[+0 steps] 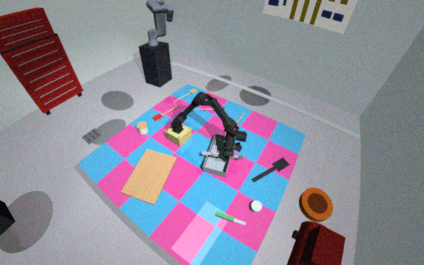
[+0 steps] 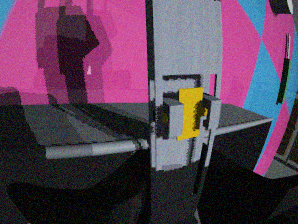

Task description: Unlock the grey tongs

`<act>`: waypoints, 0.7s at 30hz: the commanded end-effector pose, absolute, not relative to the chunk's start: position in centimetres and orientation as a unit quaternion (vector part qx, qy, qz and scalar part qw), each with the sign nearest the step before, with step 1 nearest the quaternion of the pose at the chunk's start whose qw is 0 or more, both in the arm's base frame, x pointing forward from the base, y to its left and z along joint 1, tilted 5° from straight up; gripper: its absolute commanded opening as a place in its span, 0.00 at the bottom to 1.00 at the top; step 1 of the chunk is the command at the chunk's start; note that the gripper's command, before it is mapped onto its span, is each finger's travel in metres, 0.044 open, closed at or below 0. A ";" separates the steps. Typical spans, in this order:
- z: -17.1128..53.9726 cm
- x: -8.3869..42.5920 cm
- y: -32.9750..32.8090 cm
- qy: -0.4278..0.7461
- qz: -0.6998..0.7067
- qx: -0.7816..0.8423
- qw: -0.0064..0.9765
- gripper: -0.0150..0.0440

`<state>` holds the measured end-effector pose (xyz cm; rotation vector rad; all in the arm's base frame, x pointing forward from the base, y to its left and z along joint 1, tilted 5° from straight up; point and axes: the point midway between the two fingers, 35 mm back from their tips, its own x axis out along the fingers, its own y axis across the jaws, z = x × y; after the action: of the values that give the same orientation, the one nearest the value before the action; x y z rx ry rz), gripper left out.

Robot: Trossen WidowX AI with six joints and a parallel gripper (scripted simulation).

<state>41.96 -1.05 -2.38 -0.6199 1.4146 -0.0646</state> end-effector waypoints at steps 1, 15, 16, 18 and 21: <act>-2.3 42.0 -1.0 0.638 -0.030 -0.280 0.716 0.19; 5.4 42.0 -1.7 0.639 -0.028 -0.280 0.716 0.00; 5.4 42.0 -1.7 0.639 -0.028 -0.280 0.716 0.00; 5.4 42.0 -1.7 0.639 -0.028 -0.280 0.716 0.00; 5.4 42.0 -1.7 0.639 -0.028 -0.280 0.716 0.00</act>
<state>41.95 -1.59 5.13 -0.6165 1.4176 -0.0628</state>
